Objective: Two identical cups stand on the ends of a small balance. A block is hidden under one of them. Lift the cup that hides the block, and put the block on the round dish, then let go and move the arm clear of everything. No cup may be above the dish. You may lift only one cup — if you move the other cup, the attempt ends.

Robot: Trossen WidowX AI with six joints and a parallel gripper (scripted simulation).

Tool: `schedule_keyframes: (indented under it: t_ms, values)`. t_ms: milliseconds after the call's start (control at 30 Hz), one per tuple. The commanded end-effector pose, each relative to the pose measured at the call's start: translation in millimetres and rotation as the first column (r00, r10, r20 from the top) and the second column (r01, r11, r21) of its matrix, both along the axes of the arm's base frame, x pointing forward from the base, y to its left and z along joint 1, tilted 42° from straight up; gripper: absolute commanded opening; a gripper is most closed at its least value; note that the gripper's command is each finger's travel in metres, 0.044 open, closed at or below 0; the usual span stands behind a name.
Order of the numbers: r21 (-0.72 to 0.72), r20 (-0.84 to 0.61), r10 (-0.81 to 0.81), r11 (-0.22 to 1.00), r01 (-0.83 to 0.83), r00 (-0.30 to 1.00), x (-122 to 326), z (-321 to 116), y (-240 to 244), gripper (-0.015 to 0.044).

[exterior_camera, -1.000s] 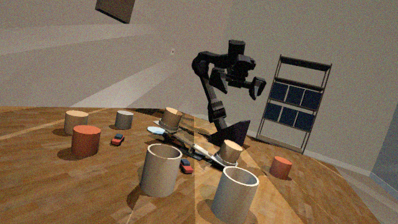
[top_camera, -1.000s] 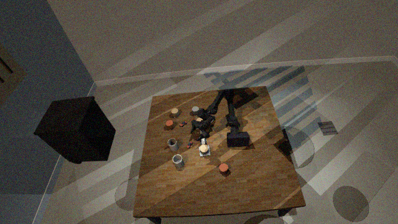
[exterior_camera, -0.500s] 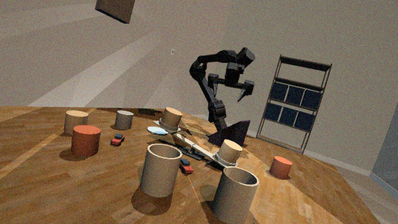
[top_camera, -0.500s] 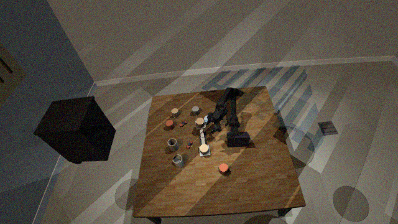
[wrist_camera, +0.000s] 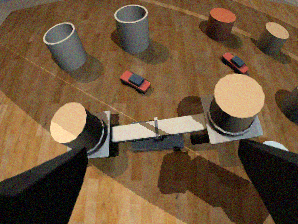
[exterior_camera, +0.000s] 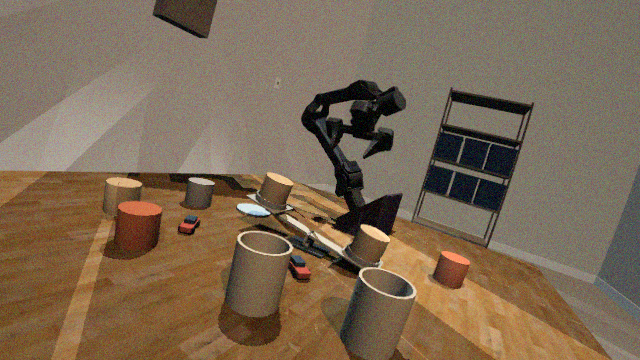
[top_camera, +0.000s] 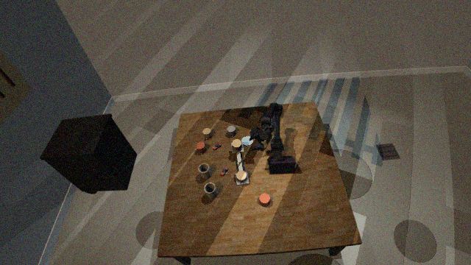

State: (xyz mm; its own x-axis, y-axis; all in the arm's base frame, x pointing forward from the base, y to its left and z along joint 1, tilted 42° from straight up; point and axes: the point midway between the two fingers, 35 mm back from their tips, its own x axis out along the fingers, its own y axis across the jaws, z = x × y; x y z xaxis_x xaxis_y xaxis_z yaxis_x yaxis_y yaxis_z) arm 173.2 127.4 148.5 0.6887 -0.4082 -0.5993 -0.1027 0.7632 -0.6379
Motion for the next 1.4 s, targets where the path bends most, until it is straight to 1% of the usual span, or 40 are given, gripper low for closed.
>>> schedule_keyframes:
  t_ms: [0, 300, 633, 1033, 1367]
  values:
    - [0.044, 0.003, -0.083, 0.996, 0.083, 0.997, 5, -5, 6, 0.0440]
    - [0.177, 0.006, -0.328, 0.930, 0.322, 0.945, 21, -24, 22, 0.0440]
    - [0.314, -0.004, -0.588, 0.768, 0.559, 0.809, 42, -51, 34, 0.0440]
    - [0.435, -0.027, -0.826, 0.497, 0.751, 0.563, 67, -90, 43, 0.0440]
    - [0.516, -0.041, -0.957, 0.227, 0.826, 0.288, 86, -129, 45, 0.0440]
